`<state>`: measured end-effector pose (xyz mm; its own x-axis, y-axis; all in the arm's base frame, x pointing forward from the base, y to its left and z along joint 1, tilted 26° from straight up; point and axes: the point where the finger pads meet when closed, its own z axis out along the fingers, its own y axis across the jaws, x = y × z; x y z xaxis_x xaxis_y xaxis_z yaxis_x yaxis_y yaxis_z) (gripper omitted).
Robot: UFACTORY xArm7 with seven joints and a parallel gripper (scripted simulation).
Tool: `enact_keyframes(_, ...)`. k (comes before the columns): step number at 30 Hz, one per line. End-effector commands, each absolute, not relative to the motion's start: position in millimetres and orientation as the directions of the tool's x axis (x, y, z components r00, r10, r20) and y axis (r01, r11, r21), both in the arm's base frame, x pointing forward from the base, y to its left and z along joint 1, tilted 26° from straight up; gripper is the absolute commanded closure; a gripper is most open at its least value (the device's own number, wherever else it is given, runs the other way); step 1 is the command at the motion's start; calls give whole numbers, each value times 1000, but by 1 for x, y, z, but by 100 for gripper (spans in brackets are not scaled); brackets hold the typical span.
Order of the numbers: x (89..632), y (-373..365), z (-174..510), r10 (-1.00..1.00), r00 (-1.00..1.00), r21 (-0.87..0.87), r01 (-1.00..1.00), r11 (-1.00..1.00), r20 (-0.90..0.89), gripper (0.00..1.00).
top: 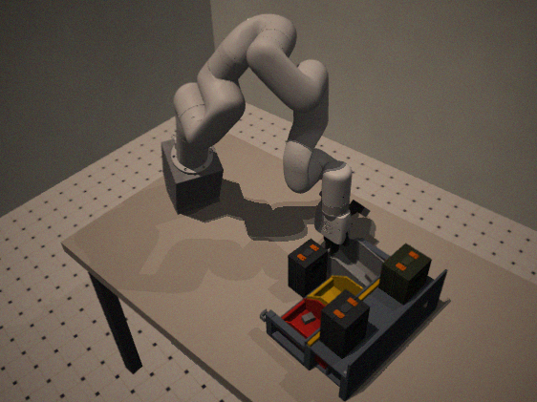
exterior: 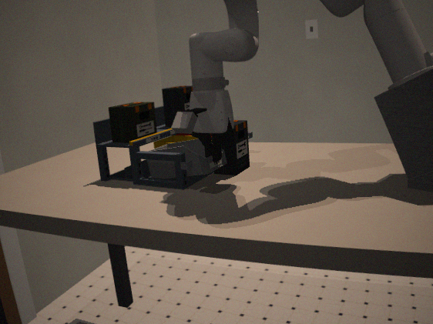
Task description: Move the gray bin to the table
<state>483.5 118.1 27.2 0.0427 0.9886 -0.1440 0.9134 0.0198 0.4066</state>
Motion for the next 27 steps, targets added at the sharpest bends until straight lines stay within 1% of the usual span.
enact_keyframes(1, 484, 119, 28, 989, 42, 409, 912, 20, -142, 100)
enact_keyframes(3, 484, 119, 28, 989, 42, 409, 912, 20, -142, 100)
enact_keyframes(8, 457, 118, 16, 989, 42, 408, 913, 20, -143, 100)
enact_keyframes(20, 457, 118, 16, 989, 42, 408, 913, 20, -143, 100)
enact_keyframes(25, 430, 118, 4, 989, 42, 408, 913, 20, -143, 100)
enact_keyframes(27, 430, 118, 4, 989, 42, 408, 913, 20, -143, 100)
